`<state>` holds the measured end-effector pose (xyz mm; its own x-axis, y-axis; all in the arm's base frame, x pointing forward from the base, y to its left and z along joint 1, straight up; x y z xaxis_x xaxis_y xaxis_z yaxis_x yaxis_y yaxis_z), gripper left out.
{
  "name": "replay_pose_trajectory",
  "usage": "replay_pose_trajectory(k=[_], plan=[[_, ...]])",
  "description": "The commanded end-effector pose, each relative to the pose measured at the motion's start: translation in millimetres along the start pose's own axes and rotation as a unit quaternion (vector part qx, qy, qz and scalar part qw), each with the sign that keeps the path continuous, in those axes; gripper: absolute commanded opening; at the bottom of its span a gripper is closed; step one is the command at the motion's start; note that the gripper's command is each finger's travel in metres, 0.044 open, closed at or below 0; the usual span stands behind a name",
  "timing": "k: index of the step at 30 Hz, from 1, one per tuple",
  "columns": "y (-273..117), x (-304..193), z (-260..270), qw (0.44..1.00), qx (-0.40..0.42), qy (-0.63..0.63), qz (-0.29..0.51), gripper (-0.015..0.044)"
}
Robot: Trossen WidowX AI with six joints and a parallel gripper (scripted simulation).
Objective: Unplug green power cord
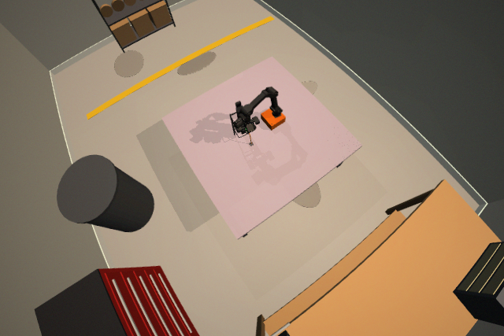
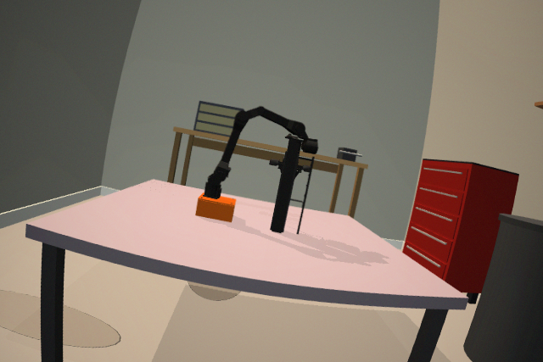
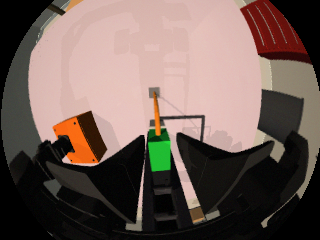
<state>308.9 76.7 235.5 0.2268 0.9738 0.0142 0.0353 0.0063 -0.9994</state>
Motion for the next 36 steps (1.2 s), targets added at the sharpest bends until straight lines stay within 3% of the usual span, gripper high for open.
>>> replay_pose_trajectory(k=[1,23,27,36], plan=[[1.0,-6.4,-1.0,1.0,0.002,-0.001,-0.001,0.016],[13.2,-18.0,-2.7,1.0,0.002,-0.001,0.0,0.016],[10.6,-18.0,-3.0,1.0,0.0,0.001,0.001,0.0055],[10.6,-17.7,-2.9,1.0,0.0,0.001,0.001,0.0]])
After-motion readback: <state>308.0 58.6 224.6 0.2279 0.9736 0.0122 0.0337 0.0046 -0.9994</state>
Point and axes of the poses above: the point midway between the two fingers, 35 mm back from their tips, its own y axis out along the fingers, its own z axis across the jaws, x = y × z, the point moved 8 cm from there along -y, back along the fingers, and after that the axes turned 12 degrees about y, right-handed, at the moved point
